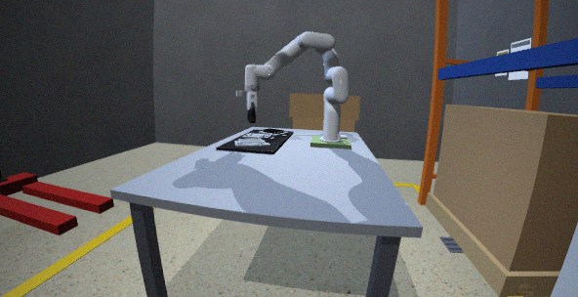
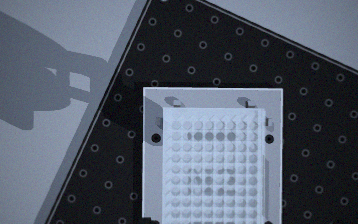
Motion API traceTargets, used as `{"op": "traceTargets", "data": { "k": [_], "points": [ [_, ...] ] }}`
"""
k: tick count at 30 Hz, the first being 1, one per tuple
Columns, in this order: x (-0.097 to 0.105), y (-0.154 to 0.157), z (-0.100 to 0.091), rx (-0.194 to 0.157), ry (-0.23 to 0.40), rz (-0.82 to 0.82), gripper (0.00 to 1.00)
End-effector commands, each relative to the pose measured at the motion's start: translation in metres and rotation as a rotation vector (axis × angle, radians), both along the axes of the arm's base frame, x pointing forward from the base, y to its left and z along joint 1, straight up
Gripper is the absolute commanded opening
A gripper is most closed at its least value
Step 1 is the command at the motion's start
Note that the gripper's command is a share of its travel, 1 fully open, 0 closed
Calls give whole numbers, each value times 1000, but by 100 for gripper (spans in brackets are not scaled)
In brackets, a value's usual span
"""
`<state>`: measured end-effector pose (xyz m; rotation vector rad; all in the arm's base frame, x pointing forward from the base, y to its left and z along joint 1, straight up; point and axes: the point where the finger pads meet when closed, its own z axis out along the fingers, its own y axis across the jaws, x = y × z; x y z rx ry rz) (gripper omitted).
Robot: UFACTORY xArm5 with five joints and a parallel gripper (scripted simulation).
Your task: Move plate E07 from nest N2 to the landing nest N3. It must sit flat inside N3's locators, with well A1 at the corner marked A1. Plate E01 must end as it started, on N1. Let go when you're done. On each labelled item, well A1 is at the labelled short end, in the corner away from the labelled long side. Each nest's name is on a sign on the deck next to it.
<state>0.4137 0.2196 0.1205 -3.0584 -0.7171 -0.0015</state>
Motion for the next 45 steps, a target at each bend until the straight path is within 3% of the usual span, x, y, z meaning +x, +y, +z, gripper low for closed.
{"op": "traceTargets", "data": {
  "k": [1,14,45],
  "points": [
    [5,3,1,4,1,0,100],
    [5,3,1,4,1,0,100],
    [5,4,-44,4,1,0,100]
  ]
}}
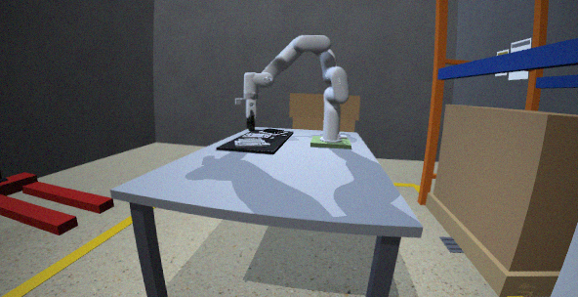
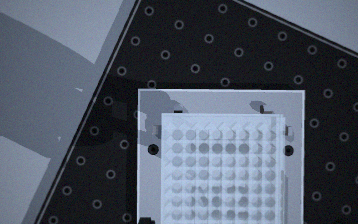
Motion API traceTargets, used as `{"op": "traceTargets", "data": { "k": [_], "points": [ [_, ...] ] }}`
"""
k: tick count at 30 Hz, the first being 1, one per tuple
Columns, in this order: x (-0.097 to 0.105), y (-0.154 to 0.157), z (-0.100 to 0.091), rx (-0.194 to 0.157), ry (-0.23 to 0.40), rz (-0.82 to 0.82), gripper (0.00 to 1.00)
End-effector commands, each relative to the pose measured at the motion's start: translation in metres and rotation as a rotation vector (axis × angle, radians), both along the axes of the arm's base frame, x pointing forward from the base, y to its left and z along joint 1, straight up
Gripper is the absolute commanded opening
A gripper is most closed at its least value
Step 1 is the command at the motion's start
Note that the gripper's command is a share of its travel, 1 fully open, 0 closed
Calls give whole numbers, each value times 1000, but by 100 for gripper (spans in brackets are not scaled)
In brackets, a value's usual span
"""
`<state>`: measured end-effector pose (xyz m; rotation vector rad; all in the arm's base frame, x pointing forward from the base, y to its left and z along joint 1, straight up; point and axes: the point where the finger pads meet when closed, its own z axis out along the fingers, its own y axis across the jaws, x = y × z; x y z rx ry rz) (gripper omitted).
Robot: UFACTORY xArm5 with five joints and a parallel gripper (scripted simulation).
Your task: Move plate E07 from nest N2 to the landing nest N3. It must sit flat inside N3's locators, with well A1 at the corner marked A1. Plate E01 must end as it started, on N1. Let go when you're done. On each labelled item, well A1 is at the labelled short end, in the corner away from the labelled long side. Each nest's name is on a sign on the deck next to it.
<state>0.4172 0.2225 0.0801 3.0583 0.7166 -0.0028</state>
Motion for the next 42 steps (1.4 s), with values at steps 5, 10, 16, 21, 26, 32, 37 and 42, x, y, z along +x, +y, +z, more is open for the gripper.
{"op": "traceTargets", "data": {
  "k": [5,10,16,21,26,32,37,42],
  "points": [
    [1,1,-12,5,-2,0,100],
    [1,1,-20,5,-2,0,100],
    [1,1,-27,5,-2,0,100],
    [1,1,-35,5,-2,0,100],
    [1,1,-40,5,-2,0,100],
    [1,1,-40,5,-2,0,100],
    [1,1,-40,5,-2,0,100],
    [1,1,-43,5,-2,0,100]
  ]
}}
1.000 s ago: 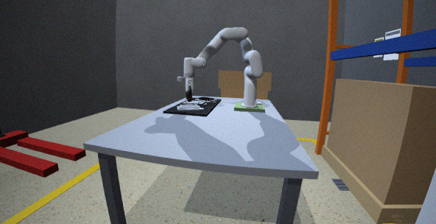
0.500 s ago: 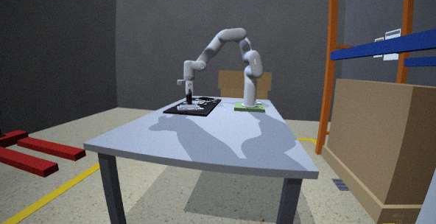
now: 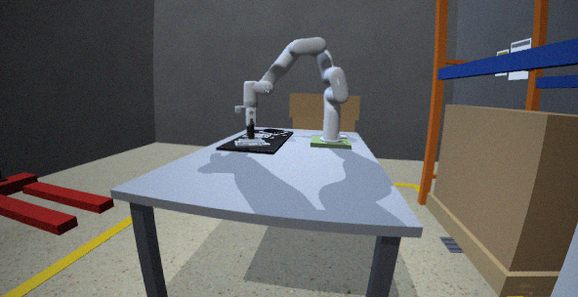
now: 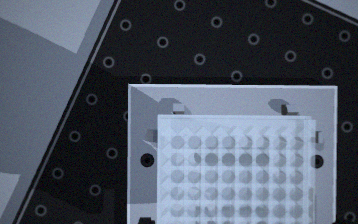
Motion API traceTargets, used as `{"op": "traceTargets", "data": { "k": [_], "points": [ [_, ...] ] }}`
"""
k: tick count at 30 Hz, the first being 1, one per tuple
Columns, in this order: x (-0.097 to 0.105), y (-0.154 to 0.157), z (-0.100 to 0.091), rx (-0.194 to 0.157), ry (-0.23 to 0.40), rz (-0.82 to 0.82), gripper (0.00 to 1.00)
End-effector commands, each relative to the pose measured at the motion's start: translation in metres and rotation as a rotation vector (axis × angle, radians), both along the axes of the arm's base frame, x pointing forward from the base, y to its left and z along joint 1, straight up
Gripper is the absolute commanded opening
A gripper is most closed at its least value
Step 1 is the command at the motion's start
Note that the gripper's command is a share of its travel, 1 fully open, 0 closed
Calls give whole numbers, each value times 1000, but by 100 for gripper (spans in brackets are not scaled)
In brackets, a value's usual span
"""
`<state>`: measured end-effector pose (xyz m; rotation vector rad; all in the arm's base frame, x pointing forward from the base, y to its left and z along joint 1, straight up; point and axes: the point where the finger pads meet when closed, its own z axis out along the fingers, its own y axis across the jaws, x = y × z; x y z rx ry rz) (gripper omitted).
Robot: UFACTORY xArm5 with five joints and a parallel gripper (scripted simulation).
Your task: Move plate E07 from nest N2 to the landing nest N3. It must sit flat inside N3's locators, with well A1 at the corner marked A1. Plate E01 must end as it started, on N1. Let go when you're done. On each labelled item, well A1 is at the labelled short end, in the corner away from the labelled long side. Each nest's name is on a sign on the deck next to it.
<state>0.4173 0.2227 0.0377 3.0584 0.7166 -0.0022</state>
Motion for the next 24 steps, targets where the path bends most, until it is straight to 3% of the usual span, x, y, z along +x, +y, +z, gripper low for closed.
{"op": "traceTargets", "data": {
  "k": [1,24],
  "points": [
    [1,1,-1,5,-1,0,100],
    [1,1,-14,5,-1,0,100]
  ]
}}
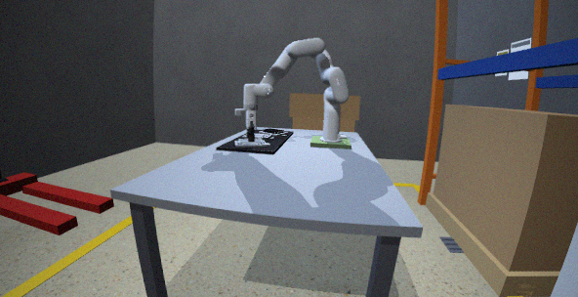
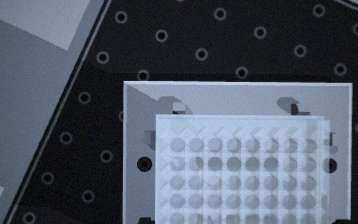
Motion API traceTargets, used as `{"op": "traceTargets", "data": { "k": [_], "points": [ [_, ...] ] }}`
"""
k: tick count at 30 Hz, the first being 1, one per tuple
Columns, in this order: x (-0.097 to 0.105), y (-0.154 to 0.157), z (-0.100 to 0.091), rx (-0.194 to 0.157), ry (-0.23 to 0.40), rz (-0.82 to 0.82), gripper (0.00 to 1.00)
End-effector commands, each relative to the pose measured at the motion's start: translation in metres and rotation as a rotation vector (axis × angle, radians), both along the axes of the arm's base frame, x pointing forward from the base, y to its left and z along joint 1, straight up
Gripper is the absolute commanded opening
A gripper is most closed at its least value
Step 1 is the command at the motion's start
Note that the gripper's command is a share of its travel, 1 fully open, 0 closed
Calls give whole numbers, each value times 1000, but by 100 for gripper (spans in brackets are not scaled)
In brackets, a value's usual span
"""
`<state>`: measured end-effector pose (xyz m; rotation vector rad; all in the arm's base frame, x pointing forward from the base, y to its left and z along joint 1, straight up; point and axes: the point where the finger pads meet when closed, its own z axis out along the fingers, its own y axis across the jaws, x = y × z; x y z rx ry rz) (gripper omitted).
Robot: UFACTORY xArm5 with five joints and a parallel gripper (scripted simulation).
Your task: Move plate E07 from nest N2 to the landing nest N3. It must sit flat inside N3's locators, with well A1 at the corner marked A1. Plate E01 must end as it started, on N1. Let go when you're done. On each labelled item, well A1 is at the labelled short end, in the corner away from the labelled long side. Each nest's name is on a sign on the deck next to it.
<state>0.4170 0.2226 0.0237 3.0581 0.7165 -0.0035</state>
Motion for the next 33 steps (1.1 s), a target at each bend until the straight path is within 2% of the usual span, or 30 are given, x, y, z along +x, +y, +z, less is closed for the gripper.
{"op": "traceTargets", "data": {
  "k": [1,24,25,33],
  "points": [
    [1,1,-1,5,-2,0,100],
    [1,1,-4,5,-2,0,100],
    [1,1,-3,5,-2,0,0],
    [1,1,-3,5,-2,0,0]
  ]
}}
